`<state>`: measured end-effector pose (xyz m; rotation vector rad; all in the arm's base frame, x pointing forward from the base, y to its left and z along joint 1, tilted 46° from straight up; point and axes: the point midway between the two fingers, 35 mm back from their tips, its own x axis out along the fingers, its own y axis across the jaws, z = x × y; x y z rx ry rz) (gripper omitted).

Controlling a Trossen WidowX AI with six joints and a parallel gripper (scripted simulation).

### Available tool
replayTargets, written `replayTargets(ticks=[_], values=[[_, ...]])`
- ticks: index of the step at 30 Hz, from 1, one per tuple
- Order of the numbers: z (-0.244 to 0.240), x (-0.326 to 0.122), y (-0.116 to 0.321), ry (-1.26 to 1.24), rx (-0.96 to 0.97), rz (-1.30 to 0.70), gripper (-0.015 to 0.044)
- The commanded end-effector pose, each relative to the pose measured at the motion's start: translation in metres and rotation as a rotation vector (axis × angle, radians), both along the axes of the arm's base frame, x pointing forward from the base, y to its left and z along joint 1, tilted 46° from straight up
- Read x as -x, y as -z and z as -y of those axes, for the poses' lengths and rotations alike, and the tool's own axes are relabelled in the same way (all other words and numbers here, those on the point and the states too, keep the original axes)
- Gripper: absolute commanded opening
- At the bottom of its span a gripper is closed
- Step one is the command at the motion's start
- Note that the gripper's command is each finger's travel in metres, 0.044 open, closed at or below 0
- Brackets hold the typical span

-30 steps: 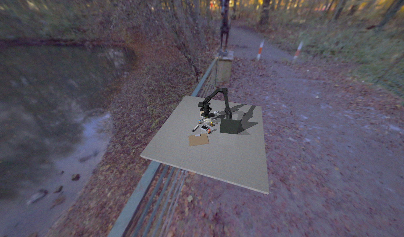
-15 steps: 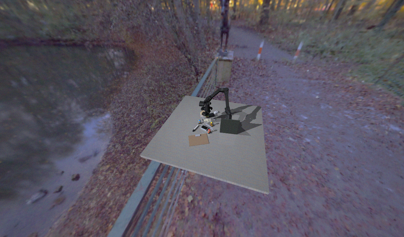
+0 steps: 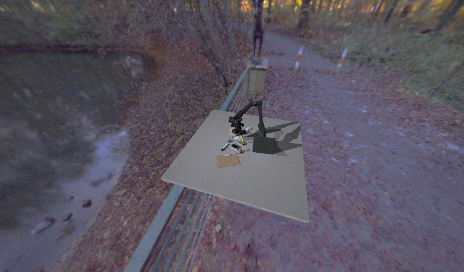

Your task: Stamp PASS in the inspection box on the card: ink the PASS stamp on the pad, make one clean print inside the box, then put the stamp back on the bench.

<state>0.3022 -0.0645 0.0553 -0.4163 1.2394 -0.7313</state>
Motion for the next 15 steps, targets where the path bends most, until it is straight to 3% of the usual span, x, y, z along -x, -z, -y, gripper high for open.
replayTargets(ticks=[1,15], values=[[0.0021,-0.0004,0.0024,-0.003,0.002,-0.004,0.0000],[0.0085,-0.0021,0.0091,-0.003,0.002,-0.004,0.0000]])
